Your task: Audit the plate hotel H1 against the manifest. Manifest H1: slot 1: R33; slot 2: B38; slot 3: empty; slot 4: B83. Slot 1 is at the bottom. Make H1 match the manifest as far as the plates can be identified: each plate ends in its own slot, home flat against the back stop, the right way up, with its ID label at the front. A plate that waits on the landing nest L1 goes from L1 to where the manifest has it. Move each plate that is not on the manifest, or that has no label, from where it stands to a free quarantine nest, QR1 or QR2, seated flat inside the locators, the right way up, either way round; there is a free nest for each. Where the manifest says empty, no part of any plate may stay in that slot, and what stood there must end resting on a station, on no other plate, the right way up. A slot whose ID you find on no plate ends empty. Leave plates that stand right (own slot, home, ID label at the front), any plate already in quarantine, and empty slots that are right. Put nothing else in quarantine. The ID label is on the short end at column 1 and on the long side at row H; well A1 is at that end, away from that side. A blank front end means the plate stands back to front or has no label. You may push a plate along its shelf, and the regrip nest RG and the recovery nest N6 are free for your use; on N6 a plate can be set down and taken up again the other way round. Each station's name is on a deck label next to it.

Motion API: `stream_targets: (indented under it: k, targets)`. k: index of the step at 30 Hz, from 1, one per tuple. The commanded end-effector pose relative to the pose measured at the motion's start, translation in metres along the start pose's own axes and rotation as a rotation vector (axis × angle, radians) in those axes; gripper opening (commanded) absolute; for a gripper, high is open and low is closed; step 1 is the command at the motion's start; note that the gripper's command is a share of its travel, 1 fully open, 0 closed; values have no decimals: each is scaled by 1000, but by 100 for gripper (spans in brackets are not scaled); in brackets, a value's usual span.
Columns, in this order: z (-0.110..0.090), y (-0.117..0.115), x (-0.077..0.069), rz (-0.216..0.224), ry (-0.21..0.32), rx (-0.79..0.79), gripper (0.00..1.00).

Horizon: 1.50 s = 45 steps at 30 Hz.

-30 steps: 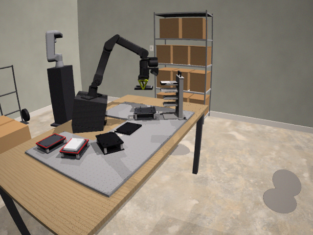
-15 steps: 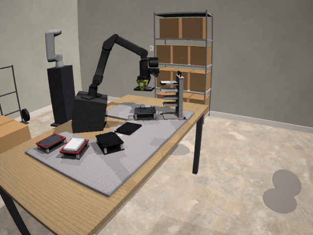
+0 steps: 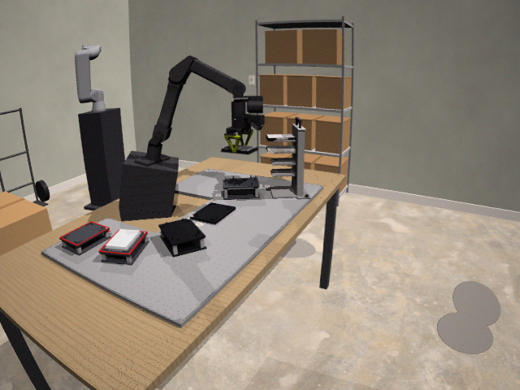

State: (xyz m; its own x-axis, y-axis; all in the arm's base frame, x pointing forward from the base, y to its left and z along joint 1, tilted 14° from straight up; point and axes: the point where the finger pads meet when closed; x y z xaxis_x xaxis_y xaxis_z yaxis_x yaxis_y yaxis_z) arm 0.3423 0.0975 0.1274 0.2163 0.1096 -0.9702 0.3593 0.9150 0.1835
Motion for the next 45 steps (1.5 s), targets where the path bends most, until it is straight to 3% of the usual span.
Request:
stream_targets:
  k: [1,15,31,32,34,45]
  targets:
    - [11,-6,-1,8,-2,-1,86]
    - [39,-35,-7,15,-17,-2,86]
    - [67,-73,-2,6,-1,0,86]
    - [69,-74,-14,20,-38,12,86]
    - [62,-85,-4,10,-11,60,86]
    - [68,-121,-4,12,-16,243,86]
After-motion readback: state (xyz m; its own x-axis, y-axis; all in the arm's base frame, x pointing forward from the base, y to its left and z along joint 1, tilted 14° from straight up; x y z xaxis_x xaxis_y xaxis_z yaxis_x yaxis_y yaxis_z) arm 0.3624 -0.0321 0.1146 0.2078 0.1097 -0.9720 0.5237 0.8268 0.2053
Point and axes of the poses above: the point where the finger pads meet when closed, its own x axis out along the fingers, its own y axis across the jaws, z = x × y, and after that the axes turned 12 degrees about x, right-handed
